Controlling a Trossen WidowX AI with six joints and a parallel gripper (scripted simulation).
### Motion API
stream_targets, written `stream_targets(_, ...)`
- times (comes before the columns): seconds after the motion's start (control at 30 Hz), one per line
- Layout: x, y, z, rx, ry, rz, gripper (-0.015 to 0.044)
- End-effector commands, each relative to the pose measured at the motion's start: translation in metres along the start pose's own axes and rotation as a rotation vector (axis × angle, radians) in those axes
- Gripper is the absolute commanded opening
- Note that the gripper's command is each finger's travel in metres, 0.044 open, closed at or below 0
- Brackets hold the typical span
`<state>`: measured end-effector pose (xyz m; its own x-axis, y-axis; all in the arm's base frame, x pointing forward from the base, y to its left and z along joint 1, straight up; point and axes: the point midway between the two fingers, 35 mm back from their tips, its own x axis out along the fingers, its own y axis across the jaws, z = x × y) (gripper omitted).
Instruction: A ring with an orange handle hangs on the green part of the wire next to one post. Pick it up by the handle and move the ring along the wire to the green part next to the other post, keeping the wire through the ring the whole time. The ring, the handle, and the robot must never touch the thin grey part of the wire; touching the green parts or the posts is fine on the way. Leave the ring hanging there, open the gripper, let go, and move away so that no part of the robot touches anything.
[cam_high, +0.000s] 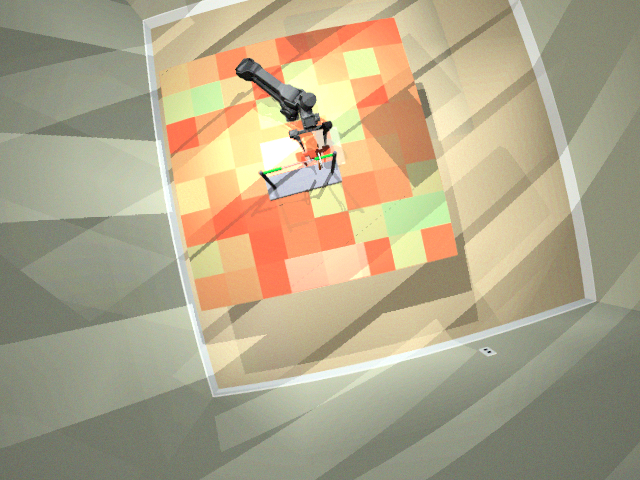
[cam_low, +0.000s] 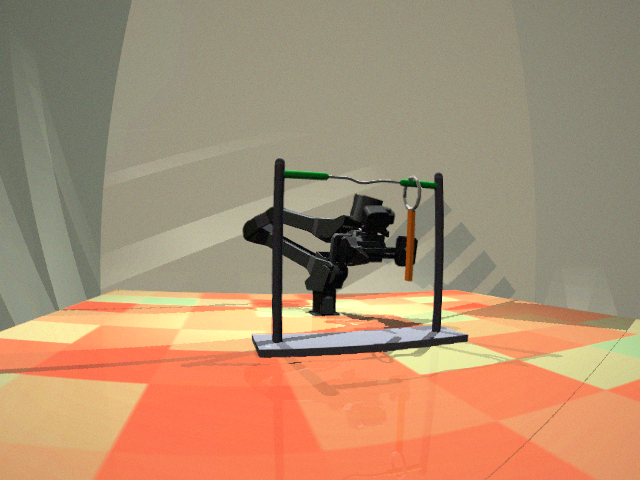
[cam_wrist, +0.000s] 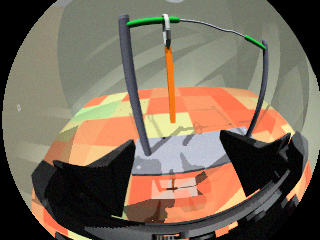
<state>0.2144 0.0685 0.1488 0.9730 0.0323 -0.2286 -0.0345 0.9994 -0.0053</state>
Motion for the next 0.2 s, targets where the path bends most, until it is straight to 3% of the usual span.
stream_targets(0.0, -0.0008, -0.001, 0.0012, 0.008, -0.005, -0.004, 0.044)
stream_targets(0.17, -0.0008, -0.001, 0.0012, 0.008, -0.005, -0.004, 0.044)
